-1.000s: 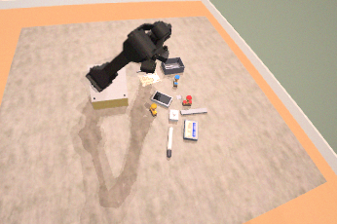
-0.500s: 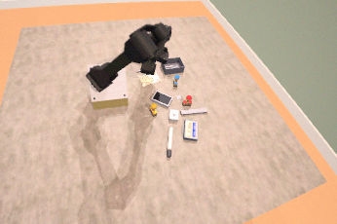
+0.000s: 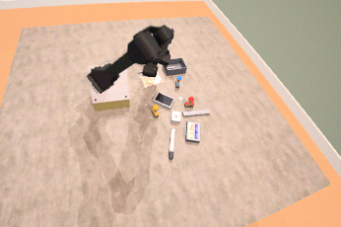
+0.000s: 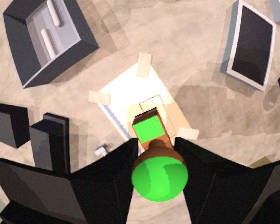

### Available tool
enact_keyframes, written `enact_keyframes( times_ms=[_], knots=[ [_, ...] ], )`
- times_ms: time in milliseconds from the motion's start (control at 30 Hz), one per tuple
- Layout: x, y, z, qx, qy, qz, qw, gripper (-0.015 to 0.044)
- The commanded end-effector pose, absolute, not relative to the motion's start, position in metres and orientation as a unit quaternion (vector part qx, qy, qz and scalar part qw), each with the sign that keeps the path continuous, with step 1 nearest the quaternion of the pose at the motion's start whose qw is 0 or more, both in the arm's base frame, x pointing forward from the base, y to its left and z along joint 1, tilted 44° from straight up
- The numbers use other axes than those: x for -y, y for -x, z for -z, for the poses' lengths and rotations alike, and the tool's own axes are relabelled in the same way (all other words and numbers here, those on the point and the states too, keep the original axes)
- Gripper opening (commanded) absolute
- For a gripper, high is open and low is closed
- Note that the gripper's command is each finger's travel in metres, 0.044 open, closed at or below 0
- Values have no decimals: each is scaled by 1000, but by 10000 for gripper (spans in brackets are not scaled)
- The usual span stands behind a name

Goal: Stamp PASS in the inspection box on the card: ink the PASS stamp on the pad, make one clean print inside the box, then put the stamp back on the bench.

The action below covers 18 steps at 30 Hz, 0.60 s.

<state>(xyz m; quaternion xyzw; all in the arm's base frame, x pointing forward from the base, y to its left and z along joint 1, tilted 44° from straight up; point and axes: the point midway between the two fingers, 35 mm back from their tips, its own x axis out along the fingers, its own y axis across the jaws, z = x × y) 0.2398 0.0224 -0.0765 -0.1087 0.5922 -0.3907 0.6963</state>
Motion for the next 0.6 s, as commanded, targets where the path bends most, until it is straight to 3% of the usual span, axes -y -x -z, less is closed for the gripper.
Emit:
enact_keyframes(
  times_ms=[0, 567],
  knots=[
    [-18, -238, 79, -593, 114, 391, 695, 0],
    [-10, -238, 87, -593, 115, 391, 695, 0]
  ],
)
